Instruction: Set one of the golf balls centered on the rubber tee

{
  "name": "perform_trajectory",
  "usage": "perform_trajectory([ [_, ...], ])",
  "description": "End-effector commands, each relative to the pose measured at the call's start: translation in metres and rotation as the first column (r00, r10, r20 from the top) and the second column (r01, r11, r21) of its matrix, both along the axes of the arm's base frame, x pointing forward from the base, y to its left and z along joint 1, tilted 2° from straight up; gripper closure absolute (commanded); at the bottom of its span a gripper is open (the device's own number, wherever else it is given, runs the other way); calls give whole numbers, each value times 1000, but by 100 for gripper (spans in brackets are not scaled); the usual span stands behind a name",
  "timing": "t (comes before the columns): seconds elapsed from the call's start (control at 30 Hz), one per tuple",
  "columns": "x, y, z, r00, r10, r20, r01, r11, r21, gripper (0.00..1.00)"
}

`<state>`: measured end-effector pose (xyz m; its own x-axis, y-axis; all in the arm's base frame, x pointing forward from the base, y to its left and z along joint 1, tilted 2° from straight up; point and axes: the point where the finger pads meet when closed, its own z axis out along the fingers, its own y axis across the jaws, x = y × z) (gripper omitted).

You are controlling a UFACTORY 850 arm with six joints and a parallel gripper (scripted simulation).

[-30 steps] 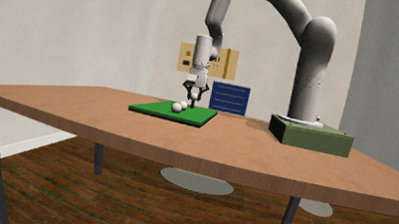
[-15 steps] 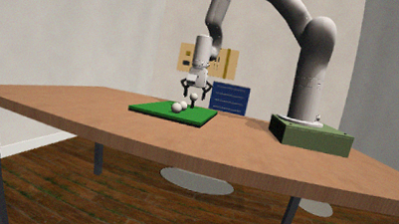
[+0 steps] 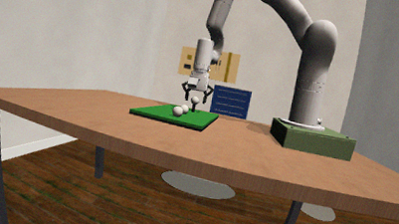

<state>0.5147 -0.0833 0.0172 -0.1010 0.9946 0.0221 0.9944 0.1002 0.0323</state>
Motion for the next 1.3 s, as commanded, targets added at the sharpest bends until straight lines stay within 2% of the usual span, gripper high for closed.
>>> perform_trajectory([
  [0.0,1,0,1,1000,0,2,0,1000,0,0],
  [0.17,1,0,6,1000,0,2,0,1000,0,0],
  [0.23,-1,-1,31,1000,0,2,0,1000,0,0],
  [0.33,-2,-3,82,1000,0,2,0,1000,0,0],
  [0.37,-3,-3,90,1000,0,2,0,1000,0,0],
  [0.43,-3,-3,90,1000,0,2,0,1000,0,0],
  [0.47,-3,-3,99,1000,0,2,0,1000,0,0],
  [1.27,-3,-3,100,1000,0,2,0,1000,0,0],
])
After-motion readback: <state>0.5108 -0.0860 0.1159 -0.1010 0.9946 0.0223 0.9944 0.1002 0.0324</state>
